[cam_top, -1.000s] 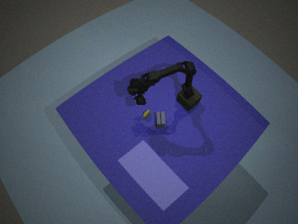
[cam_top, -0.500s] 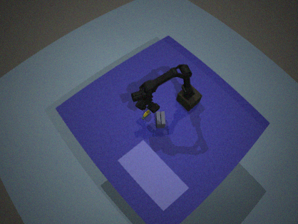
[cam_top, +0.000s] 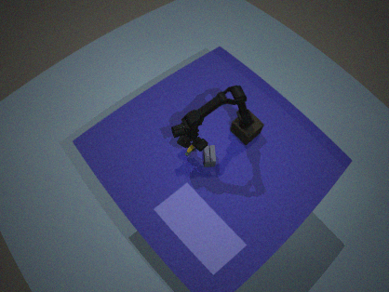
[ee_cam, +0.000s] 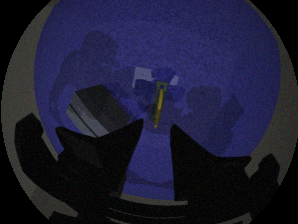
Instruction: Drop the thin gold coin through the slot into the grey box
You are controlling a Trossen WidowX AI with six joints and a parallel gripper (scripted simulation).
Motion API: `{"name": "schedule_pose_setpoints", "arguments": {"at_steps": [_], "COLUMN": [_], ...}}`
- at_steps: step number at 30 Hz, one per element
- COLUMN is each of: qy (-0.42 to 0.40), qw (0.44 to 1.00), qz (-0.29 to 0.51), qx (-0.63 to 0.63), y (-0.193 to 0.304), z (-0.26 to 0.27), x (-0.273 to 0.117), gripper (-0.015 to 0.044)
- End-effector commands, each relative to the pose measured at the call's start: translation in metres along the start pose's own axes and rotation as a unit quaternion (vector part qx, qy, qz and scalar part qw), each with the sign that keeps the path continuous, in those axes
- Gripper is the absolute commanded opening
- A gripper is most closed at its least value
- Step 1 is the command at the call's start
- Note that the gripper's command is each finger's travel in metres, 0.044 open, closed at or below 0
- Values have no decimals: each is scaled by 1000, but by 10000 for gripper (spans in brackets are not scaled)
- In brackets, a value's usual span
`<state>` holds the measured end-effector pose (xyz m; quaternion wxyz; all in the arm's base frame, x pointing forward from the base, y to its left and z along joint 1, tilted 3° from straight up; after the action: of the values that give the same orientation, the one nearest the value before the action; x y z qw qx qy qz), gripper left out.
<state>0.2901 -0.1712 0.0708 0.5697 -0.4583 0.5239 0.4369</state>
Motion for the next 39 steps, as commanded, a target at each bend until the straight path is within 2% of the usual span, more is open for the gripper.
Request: {"name": "schedule_pose_setpoints", "arguments": {"at_steps": [1,39], "qy": [-1,-2], "qw": [1000,1000], "qz": [-1,-1], "qx": [-2,-2], "y": [-1,-1], "z": [0,1], "x": [6,69], "gripper": [161,161]}}
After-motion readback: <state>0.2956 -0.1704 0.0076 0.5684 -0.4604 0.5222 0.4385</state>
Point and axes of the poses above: the point midway between the two fingers, 35 mm back from their tips, its own x axis out along the fingers, its own z axis across the jaws, y = z × x, the point moved 4 cm from there along -x, back along the fingers, and after that the axes turned 5 degrees about x, right-handed, at the moved point
